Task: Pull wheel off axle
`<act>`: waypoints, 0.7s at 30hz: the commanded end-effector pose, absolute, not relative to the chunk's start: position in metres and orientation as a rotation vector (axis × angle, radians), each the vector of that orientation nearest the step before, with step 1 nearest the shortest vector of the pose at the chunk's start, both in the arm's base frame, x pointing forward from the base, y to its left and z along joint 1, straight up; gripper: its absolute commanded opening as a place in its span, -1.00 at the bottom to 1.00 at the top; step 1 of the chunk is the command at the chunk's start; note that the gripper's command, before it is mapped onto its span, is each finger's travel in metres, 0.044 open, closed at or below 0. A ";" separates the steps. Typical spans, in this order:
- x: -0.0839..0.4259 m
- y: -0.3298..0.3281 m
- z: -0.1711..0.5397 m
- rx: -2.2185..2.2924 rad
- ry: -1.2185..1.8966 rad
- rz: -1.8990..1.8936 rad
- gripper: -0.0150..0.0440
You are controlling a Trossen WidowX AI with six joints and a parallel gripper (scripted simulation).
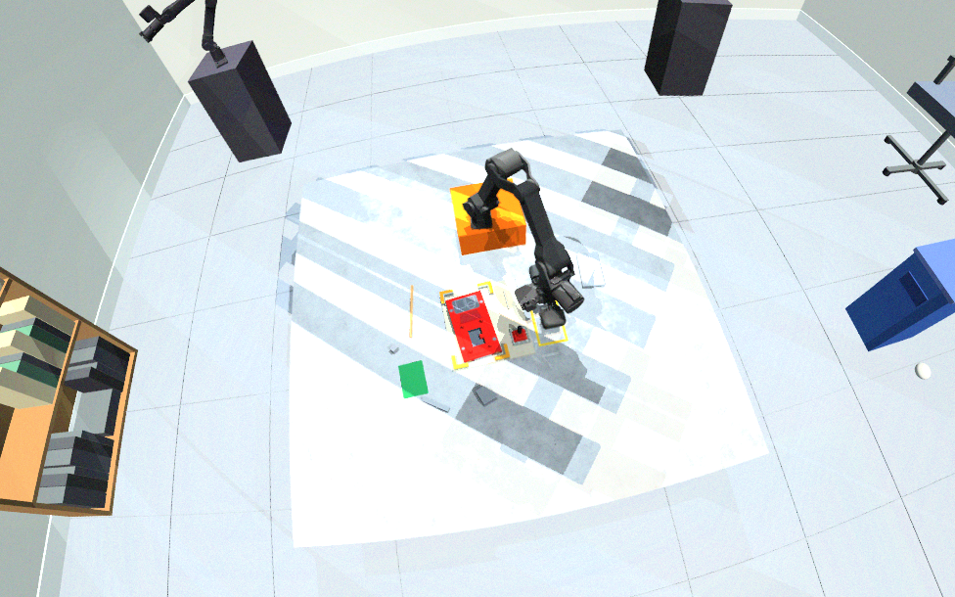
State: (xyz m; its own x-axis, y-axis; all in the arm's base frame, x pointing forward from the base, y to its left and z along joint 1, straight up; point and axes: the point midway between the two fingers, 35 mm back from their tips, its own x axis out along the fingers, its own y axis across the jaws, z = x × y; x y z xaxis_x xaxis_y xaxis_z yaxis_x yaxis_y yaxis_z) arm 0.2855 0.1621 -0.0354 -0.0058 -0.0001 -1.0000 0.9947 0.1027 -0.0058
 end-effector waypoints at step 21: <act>0.212 0.120 0.056 1.152 1.250 -1.116 1.00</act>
State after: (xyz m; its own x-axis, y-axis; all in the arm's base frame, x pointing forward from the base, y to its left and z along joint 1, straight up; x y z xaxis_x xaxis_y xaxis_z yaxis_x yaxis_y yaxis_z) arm 0.2276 0.1291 0.0518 0.0229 0.0162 -0.9996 0.9945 0.1018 0.0244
